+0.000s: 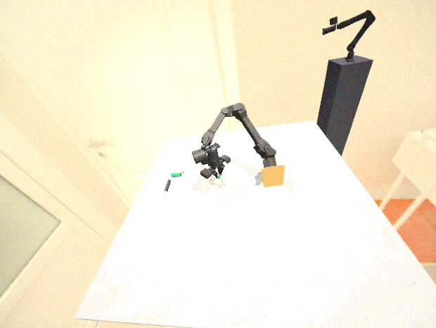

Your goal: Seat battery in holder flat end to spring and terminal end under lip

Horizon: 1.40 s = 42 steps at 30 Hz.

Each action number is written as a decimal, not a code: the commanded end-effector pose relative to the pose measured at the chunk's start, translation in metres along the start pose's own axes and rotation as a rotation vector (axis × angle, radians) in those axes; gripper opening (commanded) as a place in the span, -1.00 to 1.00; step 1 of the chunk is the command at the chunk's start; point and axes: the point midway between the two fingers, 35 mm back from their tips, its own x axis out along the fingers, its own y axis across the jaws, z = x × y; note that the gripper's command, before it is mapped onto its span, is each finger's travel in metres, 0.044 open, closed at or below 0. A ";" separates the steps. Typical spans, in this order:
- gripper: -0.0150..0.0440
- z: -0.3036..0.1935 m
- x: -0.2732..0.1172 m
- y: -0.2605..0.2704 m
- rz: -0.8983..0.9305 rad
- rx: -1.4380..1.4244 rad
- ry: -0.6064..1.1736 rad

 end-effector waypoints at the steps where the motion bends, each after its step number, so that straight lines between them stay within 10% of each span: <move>1: -0.22 0.011 -0.002 -0.001 -0.002 -0.142 -0.004; 42: -0.22 0.038 0.033 -0.004 0.099 -0.469 -0.253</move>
